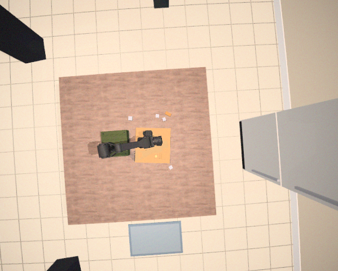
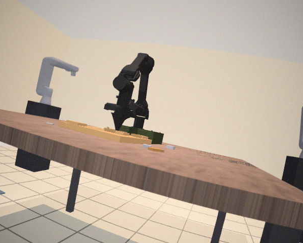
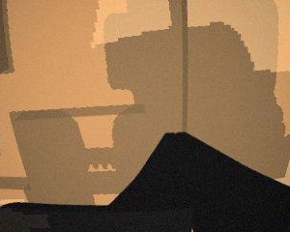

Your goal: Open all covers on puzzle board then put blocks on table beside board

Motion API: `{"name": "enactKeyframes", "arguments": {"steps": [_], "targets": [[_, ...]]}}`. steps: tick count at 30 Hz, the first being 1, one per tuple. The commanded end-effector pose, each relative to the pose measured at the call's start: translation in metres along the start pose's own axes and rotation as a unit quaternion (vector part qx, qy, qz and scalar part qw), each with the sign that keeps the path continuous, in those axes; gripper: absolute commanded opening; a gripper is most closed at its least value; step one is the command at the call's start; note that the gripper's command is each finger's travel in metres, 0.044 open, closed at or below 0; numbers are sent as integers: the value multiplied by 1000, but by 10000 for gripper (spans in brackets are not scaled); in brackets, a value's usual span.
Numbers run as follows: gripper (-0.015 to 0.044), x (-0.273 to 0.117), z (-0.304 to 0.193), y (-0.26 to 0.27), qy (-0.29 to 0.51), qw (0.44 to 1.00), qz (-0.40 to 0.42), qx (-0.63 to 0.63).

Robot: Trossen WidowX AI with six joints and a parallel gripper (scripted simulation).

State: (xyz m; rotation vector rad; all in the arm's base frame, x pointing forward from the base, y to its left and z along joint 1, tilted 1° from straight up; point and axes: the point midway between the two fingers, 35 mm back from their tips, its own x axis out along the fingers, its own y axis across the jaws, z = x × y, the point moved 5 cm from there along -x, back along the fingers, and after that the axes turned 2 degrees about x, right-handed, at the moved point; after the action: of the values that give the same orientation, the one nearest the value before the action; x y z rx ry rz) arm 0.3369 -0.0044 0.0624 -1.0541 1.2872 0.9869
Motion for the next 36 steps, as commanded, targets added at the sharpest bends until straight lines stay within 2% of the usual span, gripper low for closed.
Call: {"name": "enactKeyframes", "arguments": {"steps": [1,36], "targets": [[0,10,-1,3,1,1000,11,-3],[0,10,5,35,1,1000,12,-3]]}}
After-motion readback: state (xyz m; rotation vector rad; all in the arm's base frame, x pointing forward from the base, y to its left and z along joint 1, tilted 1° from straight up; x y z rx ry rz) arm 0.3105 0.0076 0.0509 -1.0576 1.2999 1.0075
